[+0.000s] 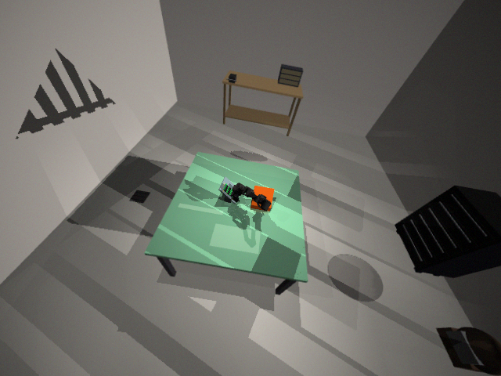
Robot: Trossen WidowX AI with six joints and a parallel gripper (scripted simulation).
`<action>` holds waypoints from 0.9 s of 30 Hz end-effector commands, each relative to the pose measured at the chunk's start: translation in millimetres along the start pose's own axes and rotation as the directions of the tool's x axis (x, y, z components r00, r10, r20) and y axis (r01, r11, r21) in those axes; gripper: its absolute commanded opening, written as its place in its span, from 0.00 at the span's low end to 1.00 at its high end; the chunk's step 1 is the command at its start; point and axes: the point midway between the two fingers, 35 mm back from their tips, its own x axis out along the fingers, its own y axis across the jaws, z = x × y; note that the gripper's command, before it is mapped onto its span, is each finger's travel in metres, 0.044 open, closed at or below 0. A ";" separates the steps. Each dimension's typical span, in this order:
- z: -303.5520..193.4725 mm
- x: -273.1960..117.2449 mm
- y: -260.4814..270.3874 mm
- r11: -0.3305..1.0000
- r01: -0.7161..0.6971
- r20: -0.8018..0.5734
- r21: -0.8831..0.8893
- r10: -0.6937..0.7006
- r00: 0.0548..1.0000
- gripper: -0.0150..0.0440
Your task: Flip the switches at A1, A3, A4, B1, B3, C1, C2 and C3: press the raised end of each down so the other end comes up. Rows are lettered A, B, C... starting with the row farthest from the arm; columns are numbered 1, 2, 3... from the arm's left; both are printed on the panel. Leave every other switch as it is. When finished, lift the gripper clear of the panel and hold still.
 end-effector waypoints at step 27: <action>-0.5 3.1 -0.9 1.000 0.005 0.000 0.004 -0.005 1.000 0.25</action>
